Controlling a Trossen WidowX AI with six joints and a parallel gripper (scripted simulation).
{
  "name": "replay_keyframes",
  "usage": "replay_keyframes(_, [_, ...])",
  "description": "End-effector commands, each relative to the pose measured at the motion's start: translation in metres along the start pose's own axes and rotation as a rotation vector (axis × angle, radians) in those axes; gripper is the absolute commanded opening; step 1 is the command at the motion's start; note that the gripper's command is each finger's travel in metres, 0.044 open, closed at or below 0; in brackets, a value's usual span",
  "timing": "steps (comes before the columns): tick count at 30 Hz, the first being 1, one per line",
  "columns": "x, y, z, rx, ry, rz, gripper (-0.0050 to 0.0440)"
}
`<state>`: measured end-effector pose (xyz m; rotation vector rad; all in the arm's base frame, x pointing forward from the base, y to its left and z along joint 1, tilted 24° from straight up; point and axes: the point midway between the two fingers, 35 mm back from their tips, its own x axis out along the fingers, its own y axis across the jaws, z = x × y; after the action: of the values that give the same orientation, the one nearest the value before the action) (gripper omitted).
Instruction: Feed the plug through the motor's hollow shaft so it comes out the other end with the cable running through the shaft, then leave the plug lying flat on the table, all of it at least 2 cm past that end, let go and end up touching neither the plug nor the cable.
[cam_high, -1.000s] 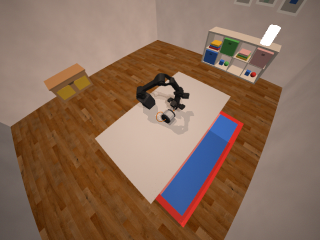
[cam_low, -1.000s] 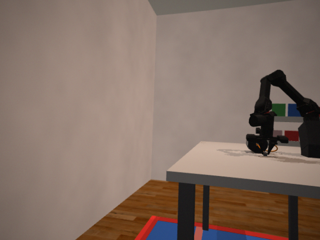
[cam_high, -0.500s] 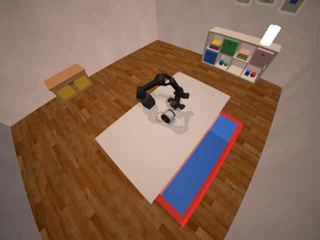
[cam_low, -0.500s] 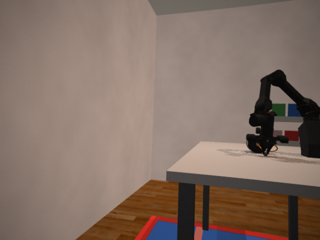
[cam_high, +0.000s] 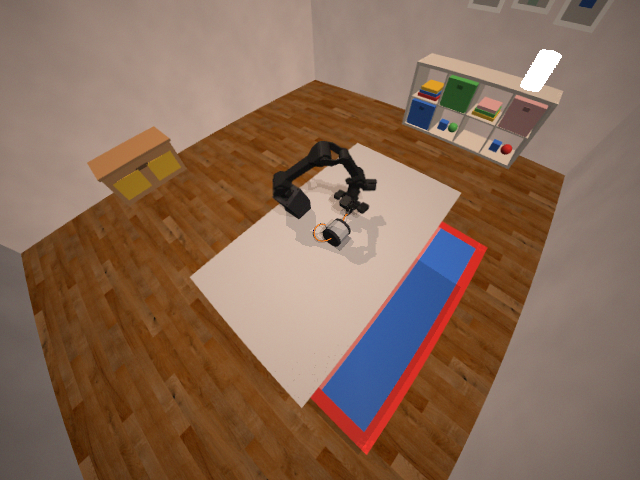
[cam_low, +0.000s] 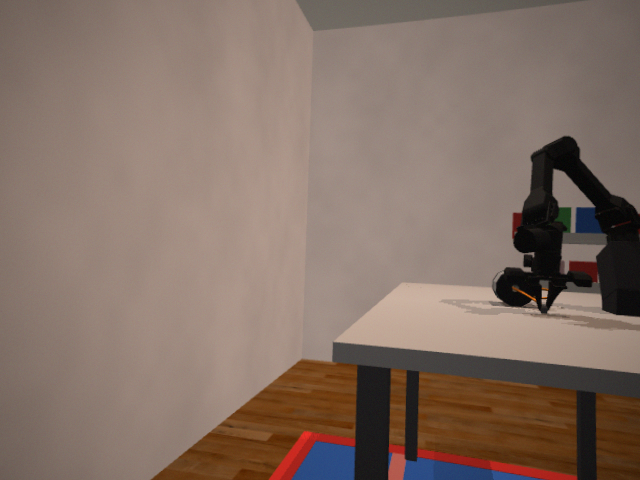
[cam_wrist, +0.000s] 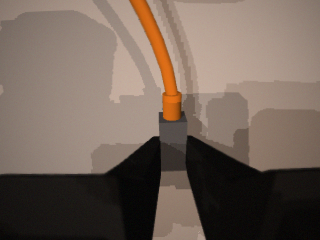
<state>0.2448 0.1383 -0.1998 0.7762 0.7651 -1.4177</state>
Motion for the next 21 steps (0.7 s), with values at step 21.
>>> replay_keyframes(21, [0.0023, -0.0024, -0.0021, 0.0, -0.004, -0.005, 0.016])
